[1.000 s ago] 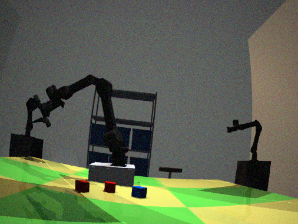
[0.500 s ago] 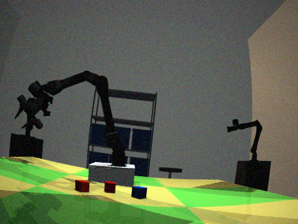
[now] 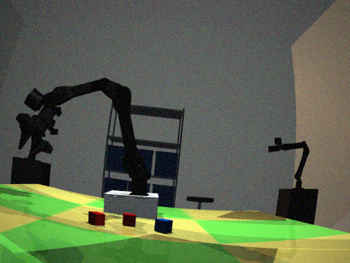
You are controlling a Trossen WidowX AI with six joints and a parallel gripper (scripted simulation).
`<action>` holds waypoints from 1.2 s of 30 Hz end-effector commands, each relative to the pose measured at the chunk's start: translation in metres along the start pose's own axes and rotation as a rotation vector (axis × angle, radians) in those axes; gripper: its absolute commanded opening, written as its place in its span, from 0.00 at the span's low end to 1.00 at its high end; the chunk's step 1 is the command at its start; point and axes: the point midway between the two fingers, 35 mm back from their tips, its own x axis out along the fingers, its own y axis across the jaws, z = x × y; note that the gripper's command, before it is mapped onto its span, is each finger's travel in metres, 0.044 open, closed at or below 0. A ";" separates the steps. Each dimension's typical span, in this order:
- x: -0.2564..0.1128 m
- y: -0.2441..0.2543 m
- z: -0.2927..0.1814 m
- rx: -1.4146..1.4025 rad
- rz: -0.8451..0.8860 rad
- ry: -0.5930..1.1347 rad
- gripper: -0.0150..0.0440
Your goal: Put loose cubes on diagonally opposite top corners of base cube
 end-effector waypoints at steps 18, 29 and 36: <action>0.019 0.021 -0.216 -0.733 -0.245 0.269 0.70; 0.000 -0.002 -0.309 -1.160 -0.349 0.363 0.70; 0.000 -0.005 -0.315 -1.187 -0.355 0.367 0.70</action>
